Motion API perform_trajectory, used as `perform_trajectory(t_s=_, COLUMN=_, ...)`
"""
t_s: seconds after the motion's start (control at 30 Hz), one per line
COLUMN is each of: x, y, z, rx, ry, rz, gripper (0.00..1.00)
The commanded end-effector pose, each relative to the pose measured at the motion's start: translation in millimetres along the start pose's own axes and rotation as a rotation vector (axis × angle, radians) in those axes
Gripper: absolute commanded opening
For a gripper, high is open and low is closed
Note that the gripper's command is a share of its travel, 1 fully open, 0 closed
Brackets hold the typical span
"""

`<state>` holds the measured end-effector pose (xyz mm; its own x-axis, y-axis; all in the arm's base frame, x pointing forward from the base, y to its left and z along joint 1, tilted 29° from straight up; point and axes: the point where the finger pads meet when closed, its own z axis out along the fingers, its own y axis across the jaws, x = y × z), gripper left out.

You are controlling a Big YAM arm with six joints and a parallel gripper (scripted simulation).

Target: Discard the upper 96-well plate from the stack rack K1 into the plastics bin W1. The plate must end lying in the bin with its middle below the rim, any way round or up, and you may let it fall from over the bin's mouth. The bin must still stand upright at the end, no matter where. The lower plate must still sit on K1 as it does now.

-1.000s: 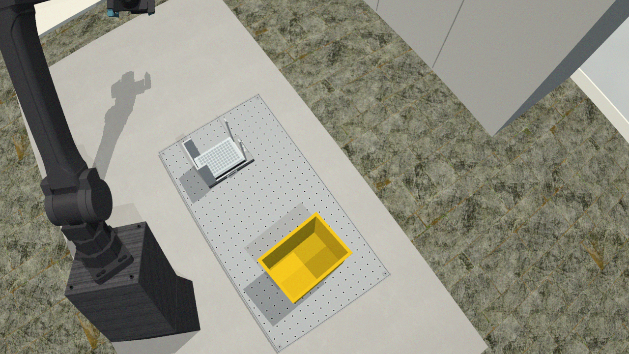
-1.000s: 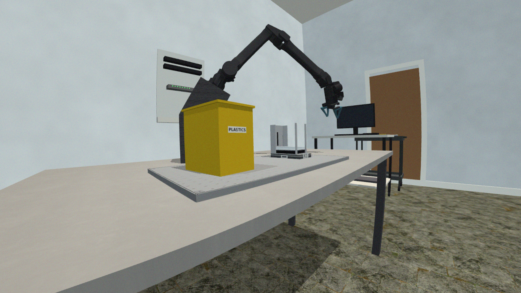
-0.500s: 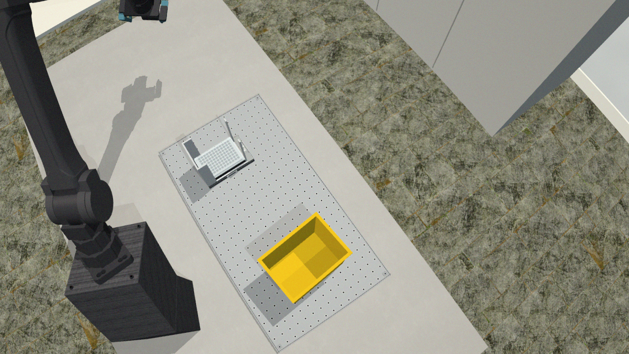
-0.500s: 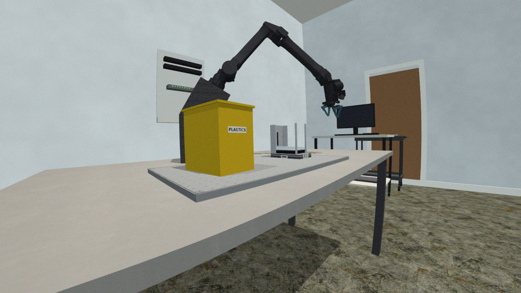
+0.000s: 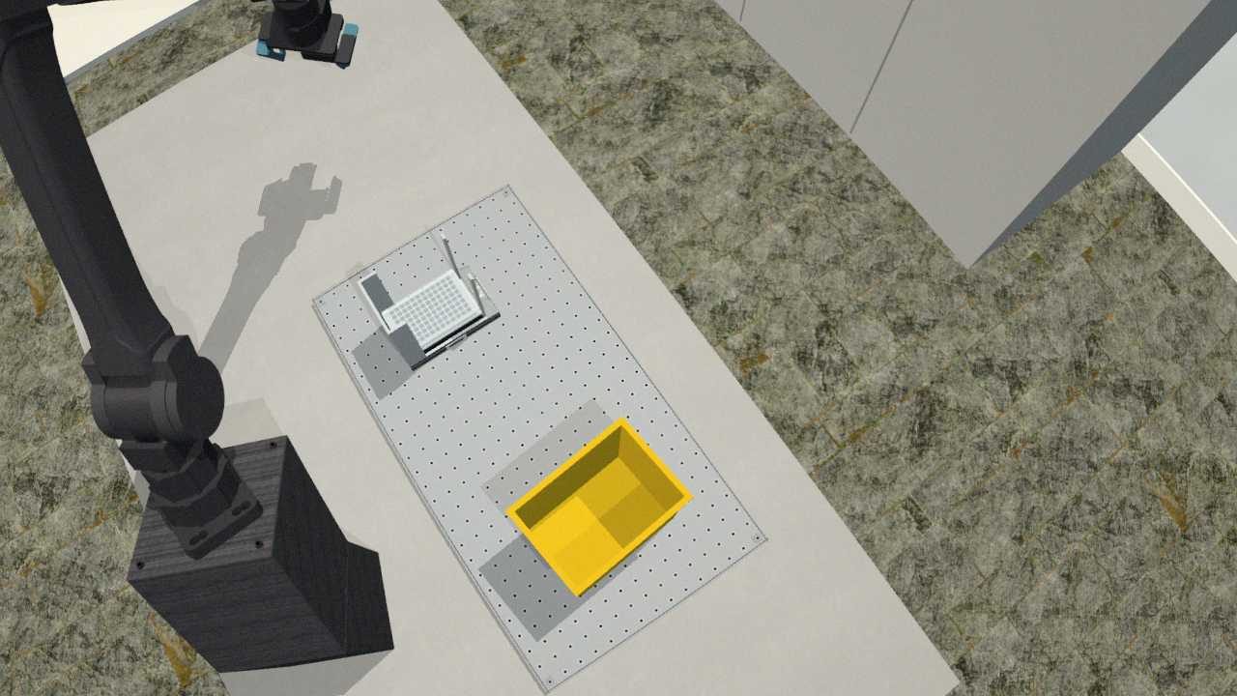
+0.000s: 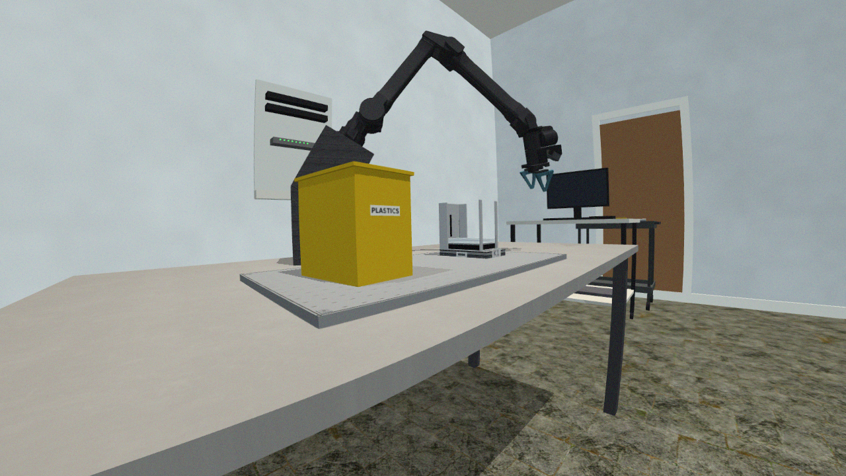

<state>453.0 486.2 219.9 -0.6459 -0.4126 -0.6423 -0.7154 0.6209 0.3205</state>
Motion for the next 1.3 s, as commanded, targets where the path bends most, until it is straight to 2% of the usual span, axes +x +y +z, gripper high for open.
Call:
perform_trajectory(t_s=0.0, x=-15.0, y=-15.5, z=-27.1, rx=0.01, ry=-0.062, rz=-0.012, gripper=1.0)
perform_trajectory(t_s=0.03, x=-6.0, y=-21.2, z=-28.2, rx=0.031, ry=-0.032, rz=0.049, gripper=1.0)
perform_trajectory(t_s=0.1, x=0.5, y=-28.8, z=-30.8, rx=0.055, ry=-0.018, rz=0.111, gripper=1.0)
perform_trajectory(t_s=0.17, x=0.5, y=-28.8, z=-30.8, rx=0.055, ry=-0.018, rz=0.111, gripper=1.0)
perform_trajectory(t_s=0.2, x=5.6, y=-36.3, z=-19.7, rx=0.049, ry=-0.018, rz=0.111, gripper=1.0)
perform_trajectory(t_s=0.23, x=0.4, y=-34.7, z=-33.4, rx=0.046, ry=-0.042, rz=0.102, gripper=1.0)
perform_trajectory(t_s=0.37, x=12.8, y=-50.1, z=-38.4, rx=0.048, ry=-0.04, rz=0.08, gripper=1.0)
perform_trajectory(t_s=0.4, x=22.1, y=-55.2, z=-39.7, rx=0.068, ry=-0.012, rz=0.142, gripper=1.0)
perform_trajectory(t_s=0.47, x=29.3, y=-62.3, z=-42.6, rx=0.092, ry=0.001, rz=0.204, gripper=1.0)
perform_trajectory(t_s=0.5, x=32.7, y=-65.8, z=-43.9, rx=0.092, ry=0.001, rz=0.205, gripper=1.0)
perform_trajectory(t_s=0.53, x=29.8, y=-67.9, z=-45.2, rx=0.083, ry=-0.022, rz=0.196, gripper=1.0)
perform_trajectory(t_s=0.73, x=43.4, y=-82.1, z=-50.7, rx=0.084, ry=-0.02, rz=0.173, gripper=1.0)
perform_trajectory(t_s=0.77, x=61.8, y=-91.7, z=-41.1, rx=0.108, ry=0.032, rz=0.245, gripper=1.0)
perform_trajectory(t_s=0.8, x=58.5, y=-90.6, z=-51.8, rx=0.117, ry=0.017, rz=0.269, gripper=1.0)
perform_trajectory(t_s=0.83, x=60.7, y=-92.9, z=-55.3, rx=0.127, ry=0.018, rz=0.298, gripper=1.0)
perform_trajectory(t_s=0.93, x=65.5, y=-101.4, z=-59.4, rx=0.119, ry=-0.004, rz=0.291, gripper=1.0)
perform_trajectory(t_s=1.03, x=76.5, y=-111.0, z=-63.8, rx=0.12, ry=-0.002, rz=0.268, gripper=1.0)
perform_trajectory(t_s=1.13, x=94.6, y=-120.4, z=-68.7, rx=0.162, ry=0.034, rz=0.394, gripper=1.0)
perform_trajectory(t_s=1.17, x=98.5, y=-123.2, z=-70.3, rx=0.163, ry=0.035, rz=0.396, gripper=1.0)
perform_trajectory(t_s=1.2, x=96.2, y=-125.4, z=-71.3, rx=0.154, ry=0.012, rz=0.387, gripper=1.0)
perform_trajectory(t_s=1.27, x=100.2, y=-128.2, z=-72.9, rx=0.154, ry=0.012, rz=0.387, gripper=1.0)
